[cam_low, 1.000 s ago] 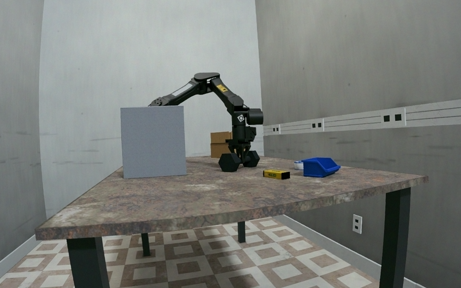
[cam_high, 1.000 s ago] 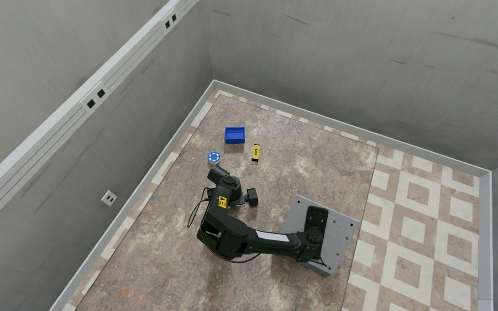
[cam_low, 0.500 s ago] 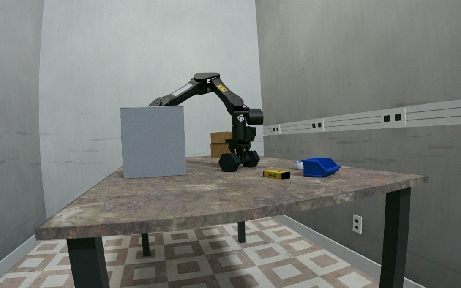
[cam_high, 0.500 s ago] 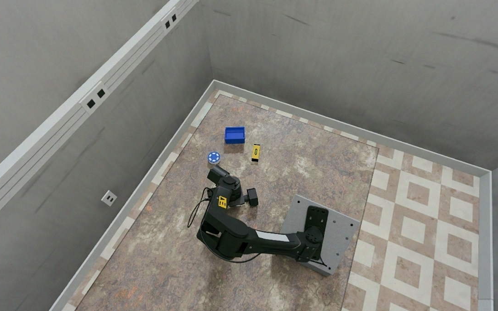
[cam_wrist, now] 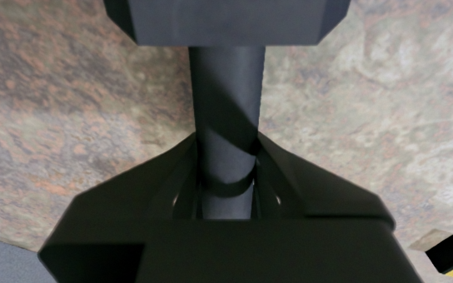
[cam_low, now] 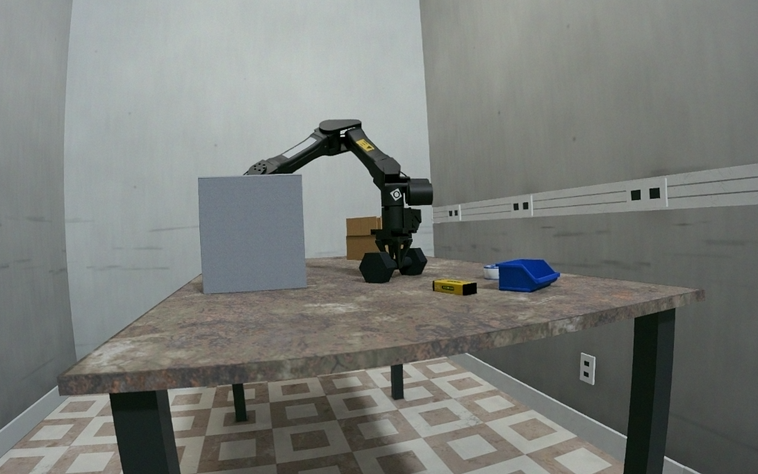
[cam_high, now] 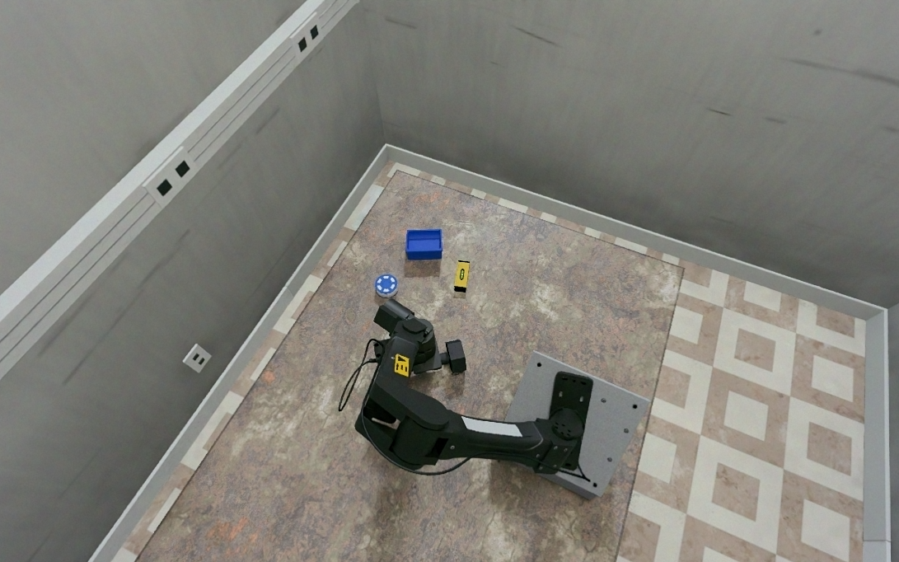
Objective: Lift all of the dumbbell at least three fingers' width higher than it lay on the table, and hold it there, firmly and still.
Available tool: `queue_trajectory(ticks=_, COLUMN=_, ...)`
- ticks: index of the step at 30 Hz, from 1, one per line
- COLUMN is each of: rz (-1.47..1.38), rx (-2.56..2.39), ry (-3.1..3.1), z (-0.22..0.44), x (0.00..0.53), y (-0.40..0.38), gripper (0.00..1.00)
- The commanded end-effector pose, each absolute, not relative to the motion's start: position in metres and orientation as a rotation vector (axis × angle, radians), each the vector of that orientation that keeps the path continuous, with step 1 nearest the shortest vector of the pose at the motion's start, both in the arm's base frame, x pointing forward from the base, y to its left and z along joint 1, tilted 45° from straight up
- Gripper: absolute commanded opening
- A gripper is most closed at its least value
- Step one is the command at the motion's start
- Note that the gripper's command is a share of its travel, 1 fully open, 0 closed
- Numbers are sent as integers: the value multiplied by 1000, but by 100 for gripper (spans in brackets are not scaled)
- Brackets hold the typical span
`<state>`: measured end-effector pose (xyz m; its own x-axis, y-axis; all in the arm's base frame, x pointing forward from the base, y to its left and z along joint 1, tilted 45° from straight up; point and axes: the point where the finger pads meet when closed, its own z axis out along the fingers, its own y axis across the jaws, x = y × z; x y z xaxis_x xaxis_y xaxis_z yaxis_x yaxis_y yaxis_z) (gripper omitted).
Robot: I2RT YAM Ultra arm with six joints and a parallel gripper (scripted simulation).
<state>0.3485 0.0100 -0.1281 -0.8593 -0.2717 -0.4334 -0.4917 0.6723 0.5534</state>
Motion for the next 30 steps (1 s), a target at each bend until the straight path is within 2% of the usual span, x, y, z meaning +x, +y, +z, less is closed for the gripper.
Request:
queue_trajectory(ticks=1, rz=1022, rx=-555, ry=2573, z=-131, x=342, y=7, gripper=0)
queue_trajectory(ticks=16, rz=960, rx=-592, ry=2532, z=-110, x=361, y=-6, gripper=0)
queue_trajectory(ticks=30, rz=951, rx=-595, ry=2541, z=-96, x=356, y=-22, gripper=0)
